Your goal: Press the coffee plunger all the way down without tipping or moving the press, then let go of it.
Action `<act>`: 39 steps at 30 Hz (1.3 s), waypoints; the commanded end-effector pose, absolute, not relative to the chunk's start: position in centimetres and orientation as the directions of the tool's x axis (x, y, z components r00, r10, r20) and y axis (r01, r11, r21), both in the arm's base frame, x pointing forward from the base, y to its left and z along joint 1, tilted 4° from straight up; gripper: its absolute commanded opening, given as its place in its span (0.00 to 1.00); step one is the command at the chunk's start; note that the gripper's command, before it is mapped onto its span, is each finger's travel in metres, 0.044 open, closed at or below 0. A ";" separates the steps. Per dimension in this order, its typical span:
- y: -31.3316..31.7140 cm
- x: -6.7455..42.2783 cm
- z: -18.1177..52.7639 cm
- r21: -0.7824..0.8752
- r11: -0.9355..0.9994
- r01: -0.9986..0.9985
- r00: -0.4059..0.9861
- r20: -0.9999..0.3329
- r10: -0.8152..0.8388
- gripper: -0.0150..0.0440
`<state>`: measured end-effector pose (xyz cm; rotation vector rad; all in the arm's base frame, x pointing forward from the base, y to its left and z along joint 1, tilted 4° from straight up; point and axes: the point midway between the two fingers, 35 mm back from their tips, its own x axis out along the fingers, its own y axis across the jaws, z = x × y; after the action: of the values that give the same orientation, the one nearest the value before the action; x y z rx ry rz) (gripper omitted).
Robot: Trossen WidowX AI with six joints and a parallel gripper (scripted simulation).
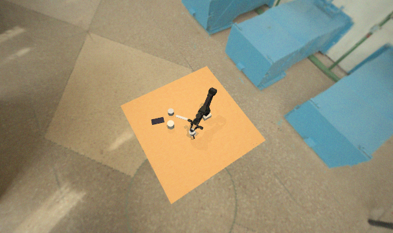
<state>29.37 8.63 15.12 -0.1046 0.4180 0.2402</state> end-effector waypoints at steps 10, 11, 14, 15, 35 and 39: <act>8.6 29.5 13.3 -0.065 0.964 -0.256 0.860 -0.470 0.197 0.46; 8.6 29.5 13.3 -0.065 0.964 -0.256 0.860 -0.470 0.197 0.46; 8.6 29.5 13.3 -0.065 0.964 -0.256 0.860 -0.470 0.197 0.46; 8.6 29.5 13.3 -0.065 0.964 -0.256 0.860 -0.470 0.197 0.46; 8.7 29.8 13.4 -0.065 0.964 -0.256 0.860 -0.470 0.197 0.46; 8.7 29.9 13.4 -0.065 0.964 -0.256 0.860 -0.470 0.197 0.46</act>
<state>29.84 8.75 14.05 -0.1151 0.4568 0.2394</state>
